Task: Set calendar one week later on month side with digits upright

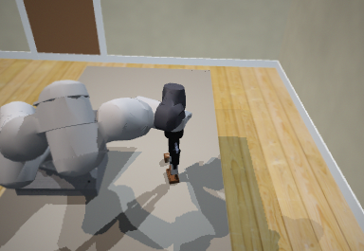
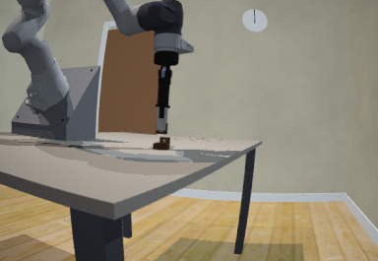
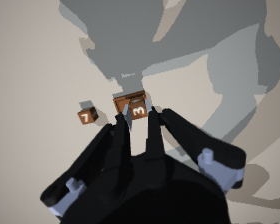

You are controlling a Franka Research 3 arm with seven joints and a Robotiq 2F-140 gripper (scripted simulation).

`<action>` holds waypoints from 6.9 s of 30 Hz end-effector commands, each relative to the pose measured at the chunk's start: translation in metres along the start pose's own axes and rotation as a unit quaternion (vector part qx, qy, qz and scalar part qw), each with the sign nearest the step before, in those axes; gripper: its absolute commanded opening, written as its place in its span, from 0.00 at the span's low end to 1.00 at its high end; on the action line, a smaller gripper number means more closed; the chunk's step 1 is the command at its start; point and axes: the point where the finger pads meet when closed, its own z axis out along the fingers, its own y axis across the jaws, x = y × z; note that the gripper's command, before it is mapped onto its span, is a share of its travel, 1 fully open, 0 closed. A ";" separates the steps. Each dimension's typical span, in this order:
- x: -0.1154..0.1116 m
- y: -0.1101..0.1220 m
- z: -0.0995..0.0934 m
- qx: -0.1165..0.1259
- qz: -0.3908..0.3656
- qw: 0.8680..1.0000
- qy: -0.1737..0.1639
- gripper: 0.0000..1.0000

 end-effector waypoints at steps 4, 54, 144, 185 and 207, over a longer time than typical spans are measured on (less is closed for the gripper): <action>0.001 0.000 0.002 0.000 0.003 1.000 0.001 0.17; 0.001 0.000 0.026 0.000 0.003 1.000 0.001 0.17; 0.001 0.000 0.036 0.000 0.003 1.000 0.001 0.17; 0.001 0.000 0.036 0.000 0.003 1.000 0.001 0.17; 0.001 0.000 0.036 0.000 0.003 1.000 0.001 0.29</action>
